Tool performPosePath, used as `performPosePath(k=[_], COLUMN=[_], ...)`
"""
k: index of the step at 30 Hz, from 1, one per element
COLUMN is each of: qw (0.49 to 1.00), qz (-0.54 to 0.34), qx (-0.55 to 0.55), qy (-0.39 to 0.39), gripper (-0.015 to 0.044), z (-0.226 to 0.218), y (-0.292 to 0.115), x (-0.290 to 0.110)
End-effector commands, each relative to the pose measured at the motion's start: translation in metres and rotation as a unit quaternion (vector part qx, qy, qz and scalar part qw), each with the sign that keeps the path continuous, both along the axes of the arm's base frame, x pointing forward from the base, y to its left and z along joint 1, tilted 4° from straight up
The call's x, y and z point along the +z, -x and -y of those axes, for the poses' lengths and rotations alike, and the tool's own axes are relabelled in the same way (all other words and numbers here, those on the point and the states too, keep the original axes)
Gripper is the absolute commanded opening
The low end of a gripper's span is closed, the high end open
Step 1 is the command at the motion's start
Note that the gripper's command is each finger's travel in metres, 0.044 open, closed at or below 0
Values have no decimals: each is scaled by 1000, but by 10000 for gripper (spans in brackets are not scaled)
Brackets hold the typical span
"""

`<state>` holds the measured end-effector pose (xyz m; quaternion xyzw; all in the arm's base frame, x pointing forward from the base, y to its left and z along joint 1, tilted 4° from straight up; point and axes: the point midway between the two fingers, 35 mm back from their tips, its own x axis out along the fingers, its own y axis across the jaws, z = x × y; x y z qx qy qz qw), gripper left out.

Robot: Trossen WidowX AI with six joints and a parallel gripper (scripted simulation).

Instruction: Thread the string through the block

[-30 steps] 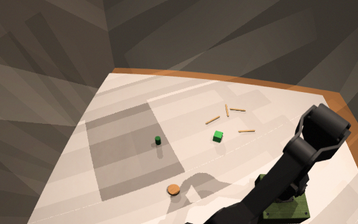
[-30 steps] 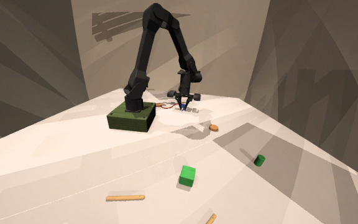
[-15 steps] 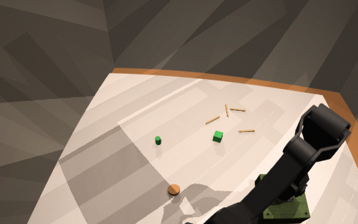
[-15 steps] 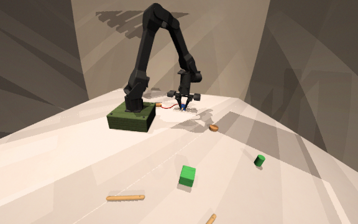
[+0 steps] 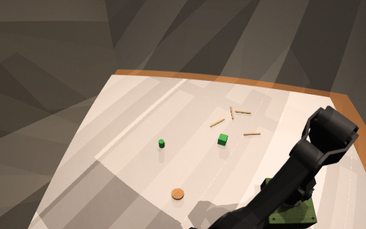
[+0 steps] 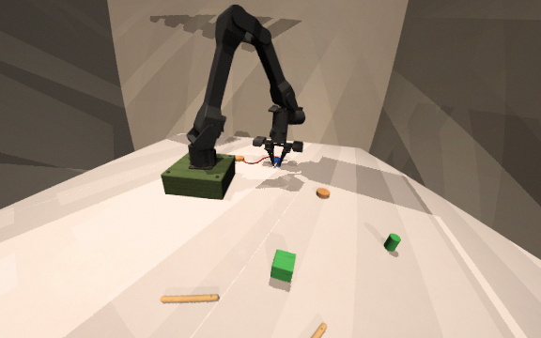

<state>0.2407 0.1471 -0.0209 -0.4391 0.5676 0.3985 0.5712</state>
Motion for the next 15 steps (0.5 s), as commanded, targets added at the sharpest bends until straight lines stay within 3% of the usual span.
performPosePath(k=[1, 15], qw=[1000, 1000], qz=[-4, 0], qx=[1, 0], qy=[5, 0], gripper=[125, 111], z=[2, 0], y=[2, 0], x=[-4, 0])
